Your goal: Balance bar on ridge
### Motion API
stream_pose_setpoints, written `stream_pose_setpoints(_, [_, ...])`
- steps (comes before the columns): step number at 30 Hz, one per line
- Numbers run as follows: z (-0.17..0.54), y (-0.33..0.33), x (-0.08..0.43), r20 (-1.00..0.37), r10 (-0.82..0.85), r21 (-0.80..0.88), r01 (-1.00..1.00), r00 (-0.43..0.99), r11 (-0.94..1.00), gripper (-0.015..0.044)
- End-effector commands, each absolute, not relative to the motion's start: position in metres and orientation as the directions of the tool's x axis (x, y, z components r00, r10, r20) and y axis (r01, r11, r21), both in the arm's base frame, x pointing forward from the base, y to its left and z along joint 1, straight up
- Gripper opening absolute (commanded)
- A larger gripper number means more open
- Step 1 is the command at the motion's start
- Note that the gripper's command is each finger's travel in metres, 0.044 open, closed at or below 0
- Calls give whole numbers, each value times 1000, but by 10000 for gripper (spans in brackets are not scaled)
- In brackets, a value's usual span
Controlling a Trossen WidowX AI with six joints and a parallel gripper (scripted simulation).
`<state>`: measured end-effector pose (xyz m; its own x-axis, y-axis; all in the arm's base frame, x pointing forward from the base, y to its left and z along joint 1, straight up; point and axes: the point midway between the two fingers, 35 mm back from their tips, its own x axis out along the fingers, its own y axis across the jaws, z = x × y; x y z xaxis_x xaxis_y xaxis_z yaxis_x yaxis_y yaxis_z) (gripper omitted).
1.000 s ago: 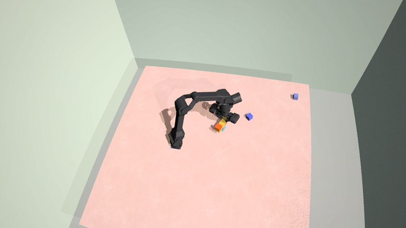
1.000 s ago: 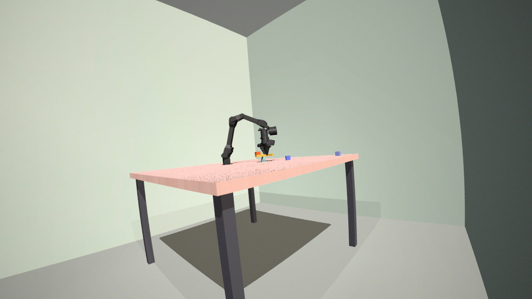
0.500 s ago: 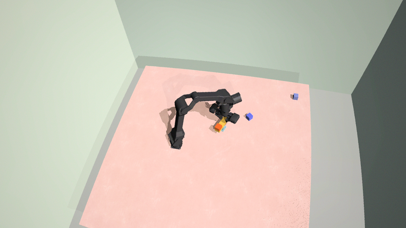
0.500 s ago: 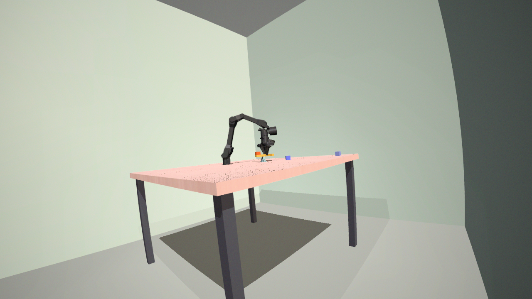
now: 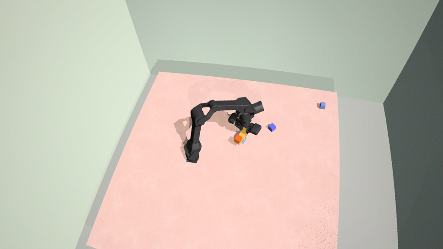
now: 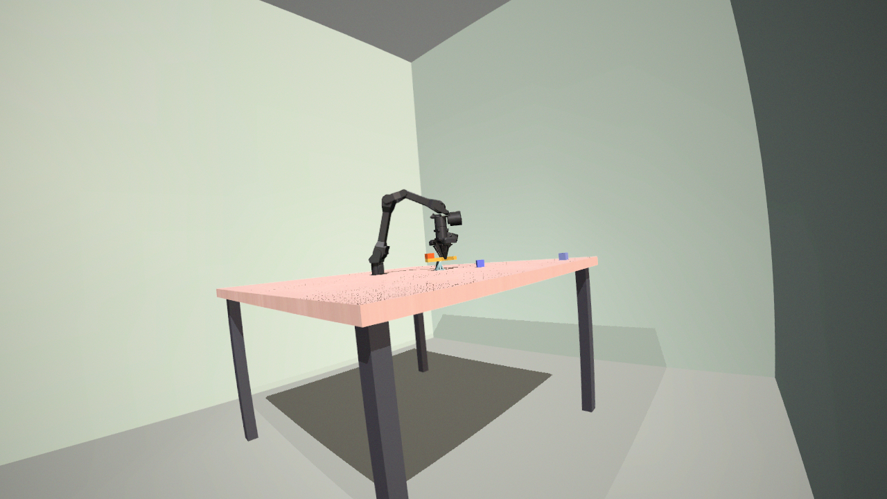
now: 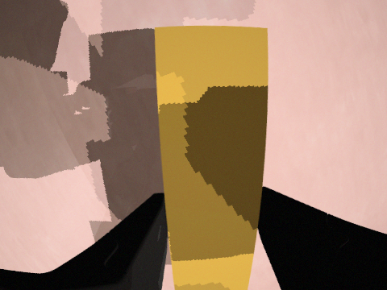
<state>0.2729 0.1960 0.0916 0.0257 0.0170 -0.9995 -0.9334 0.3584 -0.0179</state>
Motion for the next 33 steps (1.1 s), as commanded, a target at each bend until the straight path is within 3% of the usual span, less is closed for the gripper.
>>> stream_pose_setpoints(1, [92, 196, 273, -1000, 17, -18, -933, 26, 358, 170])
stream_pose_setpoints(32, [92, 196, 273, -1000, 17, -18, -933, 26, 358, 185])
stream_pose_setpoints(33, [92, 196, 273, -1000, 17, -18, -933, 26, 358, 211])
